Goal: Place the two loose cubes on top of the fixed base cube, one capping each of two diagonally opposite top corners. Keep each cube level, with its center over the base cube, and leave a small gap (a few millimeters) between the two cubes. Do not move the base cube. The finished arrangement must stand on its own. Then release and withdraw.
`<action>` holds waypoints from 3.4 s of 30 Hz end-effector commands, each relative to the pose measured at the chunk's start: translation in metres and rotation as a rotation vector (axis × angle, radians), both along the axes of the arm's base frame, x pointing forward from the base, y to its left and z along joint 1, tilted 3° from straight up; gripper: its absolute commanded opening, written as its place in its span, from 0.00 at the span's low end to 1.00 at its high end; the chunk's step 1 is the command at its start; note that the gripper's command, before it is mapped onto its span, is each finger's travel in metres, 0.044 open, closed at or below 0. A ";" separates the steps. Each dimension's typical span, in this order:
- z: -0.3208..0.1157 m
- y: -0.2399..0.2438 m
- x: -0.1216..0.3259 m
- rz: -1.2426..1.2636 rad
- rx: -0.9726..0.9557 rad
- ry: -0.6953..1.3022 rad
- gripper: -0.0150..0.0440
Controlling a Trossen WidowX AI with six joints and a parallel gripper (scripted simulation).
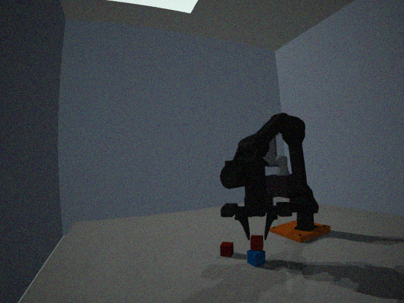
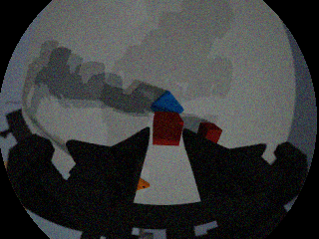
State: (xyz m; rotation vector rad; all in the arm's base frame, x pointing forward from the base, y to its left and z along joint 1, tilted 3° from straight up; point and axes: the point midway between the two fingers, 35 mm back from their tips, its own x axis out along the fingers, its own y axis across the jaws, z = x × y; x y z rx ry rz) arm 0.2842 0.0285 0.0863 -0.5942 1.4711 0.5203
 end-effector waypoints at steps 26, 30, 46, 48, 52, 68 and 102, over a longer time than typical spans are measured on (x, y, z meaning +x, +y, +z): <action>0.068 -0.073 0.034 -0.015 -0.010 -0.010 0.70; 0.073 -0.084 0.037 -0.017 -0.011 -0.010 0.70; 0.002 -0.087 0.040 -0.017 -0.012 -0.010 0.70; -0.003 -0.087 0.040 -0.017 -0.012 -0.010 0.70; -0.006 -0.087 0.040 -0.017 -0.012 -0.010 0.70; -0.033 -0.089 0.042 -0.017 -0.012 -0.010 0.70; 0.024 -0.087 0.044 -0.017 -0.012 -0.010 0.43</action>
